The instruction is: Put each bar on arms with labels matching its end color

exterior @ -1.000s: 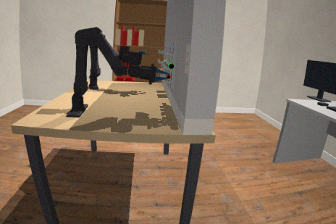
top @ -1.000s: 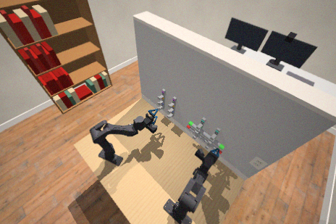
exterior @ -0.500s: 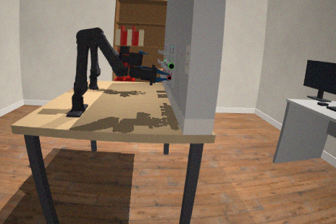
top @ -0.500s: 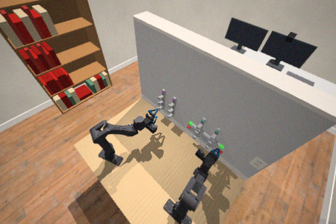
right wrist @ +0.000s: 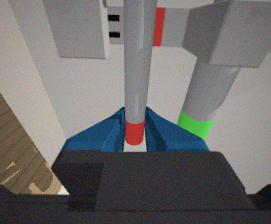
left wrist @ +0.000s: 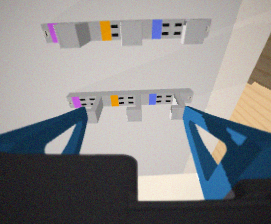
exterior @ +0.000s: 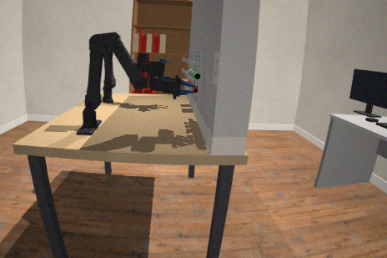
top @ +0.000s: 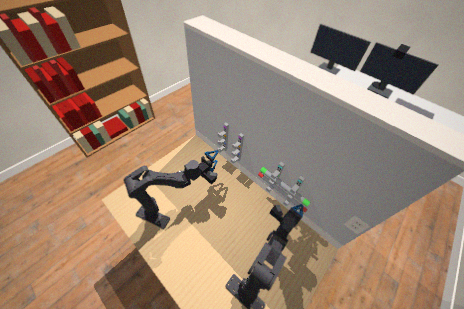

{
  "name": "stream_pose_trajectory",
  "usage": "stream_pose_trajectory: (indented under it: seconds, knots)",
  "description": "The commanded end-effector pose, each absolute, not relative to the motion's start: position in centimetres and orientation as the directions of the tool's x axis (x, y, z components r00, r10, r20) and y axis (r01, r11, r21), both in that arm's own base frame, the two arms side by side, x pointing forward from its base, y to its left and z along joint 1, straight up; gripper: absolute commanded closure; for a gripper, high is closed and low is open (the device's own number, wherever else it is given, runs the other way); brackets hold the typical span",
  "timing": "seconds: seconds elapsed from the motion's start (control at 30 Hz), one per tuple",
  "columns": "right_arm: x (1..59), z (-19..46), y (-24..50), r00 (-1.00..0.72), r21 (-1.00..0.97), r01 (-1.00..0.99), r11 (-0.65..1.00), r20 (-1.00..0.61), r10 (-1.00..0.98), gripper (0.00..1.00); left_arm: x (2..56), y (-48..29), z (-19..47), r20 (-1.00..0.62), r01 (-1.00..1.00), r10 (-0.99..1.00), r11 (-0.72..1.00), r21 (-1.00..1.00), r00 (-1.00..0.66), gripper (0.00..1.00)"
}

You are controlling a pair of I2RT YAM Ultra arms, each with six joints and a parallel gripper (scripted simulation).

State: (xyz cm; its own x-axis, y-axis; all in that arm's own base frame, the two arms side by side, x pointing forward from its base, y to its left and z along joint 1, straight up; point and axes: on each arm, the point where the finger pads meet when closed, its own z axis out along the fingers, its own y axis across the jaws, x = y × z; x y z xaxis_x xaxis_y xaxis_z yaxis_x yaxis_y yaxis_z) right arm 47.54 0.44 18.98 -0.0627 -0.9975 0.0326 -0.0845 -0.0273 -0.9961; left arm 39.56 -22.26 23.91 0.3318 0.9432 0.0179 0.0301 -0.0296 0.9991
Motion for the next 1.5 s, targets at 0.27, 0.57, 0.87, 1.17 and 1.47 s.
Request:
stream_pose_trajectory:
  seconds: [0.27, 0.57, 0.87, 1.17, 1.47]
  knots:
    - [48.0, 21.0, 0.3, -0.065, -1.0, -0.002, -0.004, 0.004, -0.998, 1.0, 39.3, -21.9, 25.2, -0.004, 0.004, 0.943, 0.003, 1.0, 0.332, 0.0]
    - [48.0, 20.6, 0.3, -0.065, -1.0, -0.002, -0.004, 0.004, -0.998, 1.0, 39.3, -21.9, 25.2, -0.004, 0.004, 0.943, 0.003, 1.0, 0.332, 0.0]
    - [48.0, 20.3, 0.3, -0.065, -1.0, -0.002, -0.004, 0.004, -0.998, 1.0, 39.3, -21.9, 25.2, -0.004, 0.004, 0.943, 0.003, 1.0, 0.332, 0.0]
    - [48.0, 19.9, 0.3, -0.065, -1.0, -0.002, -0.004, 0.004, -0.998, 1.0, 39.3, -21.9, 25.2, -0.004, 0.004, 0.943, 0.003, 1.0, 0.332, 0.0]
    - [48.0, 19.6, 0.3, -0.065, -1.0, -0.002, -0.004, 0.004, -0.998, 1.0, 39.3, -21.9, 25.2, -0.004, 0.004, 0.943, 0.003, 1.0, 0.332, 0.0]
